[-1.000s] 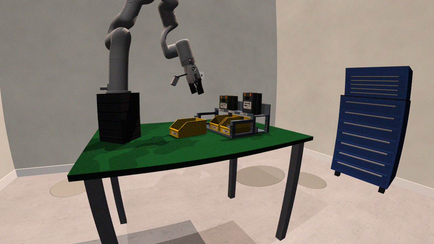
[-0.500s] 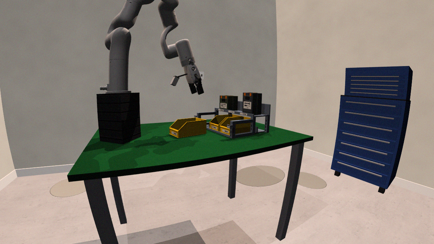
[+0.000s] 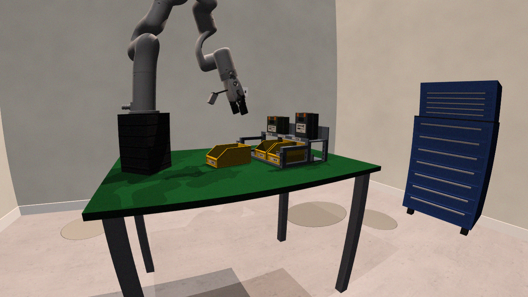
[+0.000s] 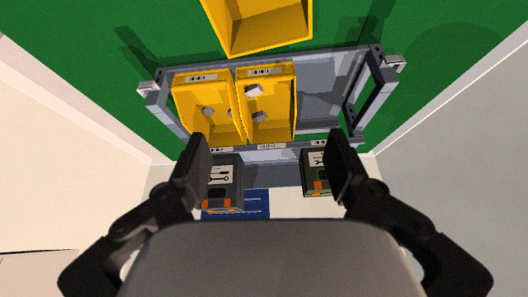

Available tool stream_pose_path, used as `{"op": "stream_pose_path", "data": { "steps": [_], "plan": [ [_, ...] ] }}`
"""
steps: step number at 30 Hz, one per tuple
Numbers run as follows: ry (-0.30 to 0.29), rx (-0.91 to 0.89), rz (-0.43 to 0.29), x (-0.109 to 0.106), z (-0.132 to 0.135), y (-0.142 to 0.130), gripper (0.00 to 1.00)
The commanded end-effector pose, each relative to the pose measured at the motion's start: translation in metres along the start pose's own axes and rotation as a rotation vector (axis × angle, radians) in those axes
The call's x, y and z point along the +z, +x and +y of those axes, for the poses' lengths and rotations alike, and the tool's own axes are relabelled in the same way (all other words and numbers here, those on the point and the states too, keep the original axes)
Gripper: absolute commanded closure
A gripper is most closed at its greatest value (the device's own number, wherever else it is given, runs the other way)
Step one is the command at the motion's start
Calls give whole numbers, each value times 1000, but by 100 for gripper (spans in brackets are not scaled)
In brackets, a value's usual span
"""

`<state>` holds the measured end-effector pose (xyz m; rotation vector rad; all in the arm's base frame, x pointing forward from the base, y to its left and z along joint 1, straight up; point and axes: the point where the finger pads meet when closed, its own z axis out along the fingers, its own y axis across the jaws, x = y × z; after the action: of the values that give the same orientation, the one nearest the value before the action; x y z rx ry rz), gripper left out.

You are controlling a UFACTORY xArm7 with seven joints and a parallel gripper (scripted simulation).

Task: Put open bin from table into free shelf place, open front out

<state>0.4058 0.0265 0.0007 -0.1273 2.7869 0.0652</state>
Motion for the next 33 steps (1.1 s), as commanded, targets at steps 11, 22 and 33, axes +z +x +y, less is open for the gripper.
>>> {"op": "stream_pose_path", "data": {
  "steps": [11,22,33],
  "plan": [
    [0,0,-3,-1,0,-1,0],
    [-6,-106,176,-39,1,-15,0],
    [-8,-132,221,-48,1,-19,0]
  ]
}}
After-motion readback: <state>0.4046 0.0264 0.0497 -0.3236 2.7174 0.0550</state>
